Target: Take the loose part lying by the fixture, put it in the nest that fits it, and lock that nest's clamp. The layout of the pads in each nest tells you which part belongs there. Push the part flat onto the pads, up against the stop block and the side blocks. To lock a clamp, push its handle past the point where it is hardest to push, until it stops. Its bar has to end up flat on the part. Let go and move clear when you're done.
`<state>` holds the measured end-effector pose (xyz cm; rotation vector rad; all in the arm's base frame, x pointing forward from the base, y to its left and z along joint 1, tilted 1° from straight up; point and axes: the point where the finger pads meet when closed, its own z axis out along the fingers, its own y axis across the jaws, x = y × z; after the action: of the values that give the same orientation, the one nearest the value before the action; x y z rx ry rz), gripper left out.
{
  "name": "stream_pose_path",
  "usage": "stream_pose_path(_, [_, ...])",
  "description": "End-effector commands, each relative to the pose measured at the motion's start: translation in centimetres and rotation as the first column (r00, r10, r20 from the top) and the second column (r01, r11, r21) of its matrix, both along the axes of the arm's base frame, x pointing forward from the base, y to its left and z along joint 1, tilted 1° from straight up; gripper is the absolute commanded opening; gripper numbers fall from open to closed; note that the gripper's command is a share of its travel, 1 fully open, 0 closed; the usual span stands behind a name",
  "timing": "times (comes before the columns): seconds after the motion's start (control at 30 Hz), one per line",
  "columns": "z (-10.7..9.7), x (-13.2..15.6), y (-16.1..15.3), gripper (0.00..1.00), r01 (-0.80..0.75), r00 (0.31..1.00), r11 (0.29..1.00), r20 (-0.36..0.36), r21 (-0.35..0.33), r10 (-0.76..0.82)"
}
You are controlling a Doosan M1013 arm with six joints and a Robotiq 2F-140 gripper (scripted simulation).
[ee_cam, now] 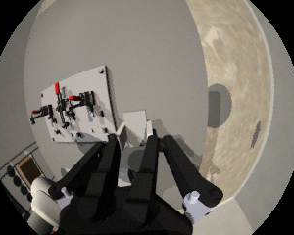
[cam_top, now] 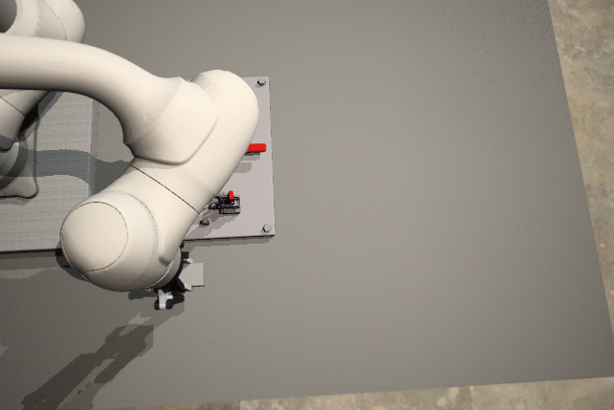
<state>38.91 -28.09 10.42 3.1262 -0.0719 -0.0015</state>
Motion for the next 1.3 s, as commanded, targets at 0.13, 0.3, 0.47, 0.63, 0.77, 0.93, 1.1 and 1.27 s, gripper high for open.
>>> stream_pose_path(0.13, [-0.52,-0.32,0.01,0.1,0.0,1.0,1.0,0.0,0.0,0.0])
stream_pose_path(0.3, [-0.84,-0.51,0.01,0.1,0.0,1.0,1.0,0.0,0.0,0.0])
stream_pose_path(0.47, [-0.97,-0.59,0.02,0.1,0.0,1.0,1.0,0.0,0.0,0.0])
stream_pose_path(0.63, [-1.1,-0.67,0.02,0.1,0.0,1.0,1.0,0.0,0.0,0.0])
stream_pose_path(0.77, [-1.14,-0.7,0.02,0.1,0.0,1.0,1.0,0.0,0.0,0.0])
stream_pose_path(0.93, [-1.14,-0.7,0.02,0.1,0.0,1.0,1.0,0.0,0.0,0.0])
stream_pose_path(1.1, [-1.14,-0.7,0.02,0.1,0.0,1.0,1.0,0.0,0.0,0.0])
stream_pose_path(1.27, [-1.14,-0.7,0.02,0.1,0.0,1.0,1.0,0.0,0.0,0.0])
